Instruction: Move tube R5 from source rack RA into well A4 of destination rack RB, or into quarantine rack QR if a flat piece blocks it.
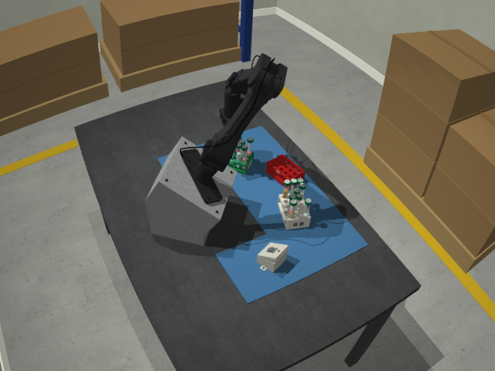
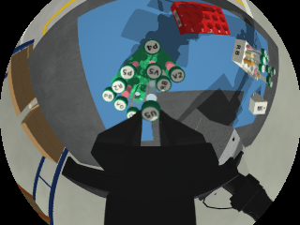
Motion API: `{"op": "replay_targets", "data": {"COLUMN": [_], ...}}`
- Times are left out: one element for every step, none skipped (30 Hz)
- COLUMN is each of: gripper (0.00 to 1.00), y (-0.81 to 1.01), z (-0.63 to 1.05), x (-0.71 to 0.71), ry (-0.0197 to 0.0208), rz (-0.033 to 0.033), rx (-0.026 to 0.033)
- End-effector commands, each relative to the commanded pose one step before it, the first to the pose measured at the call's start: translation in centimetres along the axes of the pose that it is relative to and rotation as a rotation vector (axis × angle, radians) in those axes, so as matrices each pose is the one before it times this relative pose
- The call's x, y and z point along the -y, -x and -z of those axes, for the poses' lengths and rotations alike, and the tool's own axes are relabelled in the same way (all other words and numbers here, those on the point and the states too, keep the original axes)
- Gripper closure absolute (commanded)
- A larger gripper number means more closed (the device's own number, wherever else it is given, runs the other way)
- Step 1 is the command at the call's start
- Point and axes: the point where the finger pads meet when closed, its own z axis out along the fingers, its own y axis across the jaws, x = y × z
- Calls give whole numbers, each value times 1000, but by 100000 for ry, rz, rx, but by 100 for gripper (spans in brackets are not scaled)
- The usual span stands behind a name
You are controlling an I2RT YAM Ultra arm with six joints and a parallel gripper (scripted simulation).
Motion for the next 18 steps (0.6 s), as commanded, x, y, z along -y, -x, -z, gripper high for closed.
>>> {"op": "replay_targets", "data": {"gripper": [100,100,100,100,100,100,100,100,100,100,100,100,100,100,100,100,100,100], "y": [-162,-122,-108,88,207,129,-43,0,0,208,-186,-108,-43,-71,34,252,-16,-264], "z": [-452,-133,-139,-1,70,8,-53,0,0,605,-299,-261,-204,-163,-7,154,-26,-202], "x": [-148,158,168,-55,-175,-80,87,0,0,-144,193,139,78,40,21,-298,-62,215], "ry": [-518,-421,-433,174,493,224,-124,0,0,2003,-903,-723,-494,-371,151,867,99,-668], "rz": [2103,192,128,-263,-504,-350,42,0,0,-410,361,160,16,167,-135,-457,142,618], "rx": [1613,-216,-230,70,226,92,-65,0,0,1067,-465,-386,-275,-194,71,447,67,-325]}}
